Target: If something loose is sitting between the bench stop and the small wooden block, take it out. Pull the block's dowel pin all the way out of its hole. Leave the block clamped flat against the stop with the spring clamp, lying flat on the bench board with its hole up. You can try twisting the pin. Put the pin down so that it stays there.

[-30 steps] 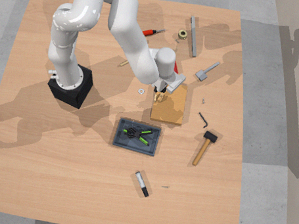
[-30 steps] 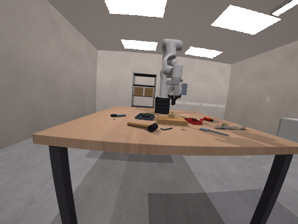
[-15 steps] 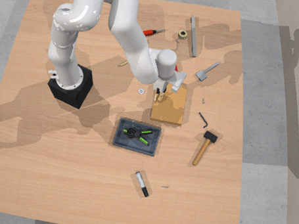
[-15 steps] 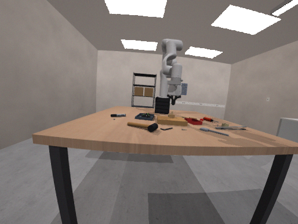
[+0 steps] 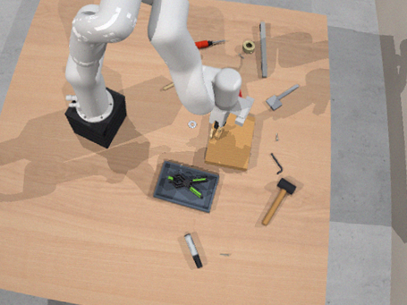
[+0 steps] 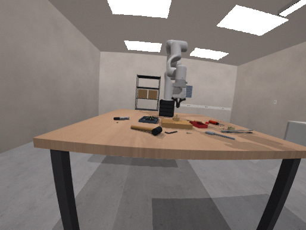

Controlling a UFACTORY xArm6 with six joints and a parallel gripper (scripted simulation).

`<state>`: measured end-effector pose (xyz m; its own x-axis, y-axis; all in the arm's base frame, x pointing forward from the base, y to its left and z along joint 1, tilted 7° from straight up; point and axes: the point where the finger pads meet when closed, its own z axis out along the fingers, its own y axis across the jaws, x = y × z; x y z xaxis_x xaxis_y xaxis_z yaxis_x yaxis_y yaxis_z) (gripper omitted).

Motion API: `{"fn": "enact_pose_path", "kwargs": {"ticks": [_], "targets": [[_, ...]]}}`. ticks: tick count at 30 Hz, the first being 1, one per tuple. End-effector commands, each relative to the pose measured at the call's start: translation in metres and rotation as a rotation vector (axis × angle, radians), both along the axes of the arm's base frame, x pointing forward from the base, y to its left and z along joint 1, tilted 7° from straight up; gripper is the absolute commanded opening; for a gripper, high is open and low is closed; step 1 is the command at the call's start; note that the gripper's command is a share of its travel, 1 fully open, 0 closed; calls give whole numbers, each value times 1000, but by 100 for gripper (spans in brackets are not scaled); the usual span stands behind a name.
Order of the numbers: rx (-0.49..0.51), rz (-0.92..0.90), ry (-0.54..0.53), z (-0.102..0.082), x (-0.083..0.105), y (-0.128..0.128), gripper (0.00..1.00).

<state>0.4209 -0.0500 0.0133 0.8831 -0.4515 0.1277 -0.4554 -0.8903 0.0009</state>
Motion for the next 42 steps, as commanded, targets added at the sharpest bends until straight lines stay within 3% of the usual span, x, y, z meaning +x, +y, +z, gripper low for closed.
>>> {"fn": "enact_pose_path", "kwargs": {"ticks": [1, 2, 42], "targets": [[1, 4, -4, 1, 2, 0, 0], [1, 4, -4, 1, 2, 0, 28], [2, 4, -3, -8, 3, -1, 28]]}}
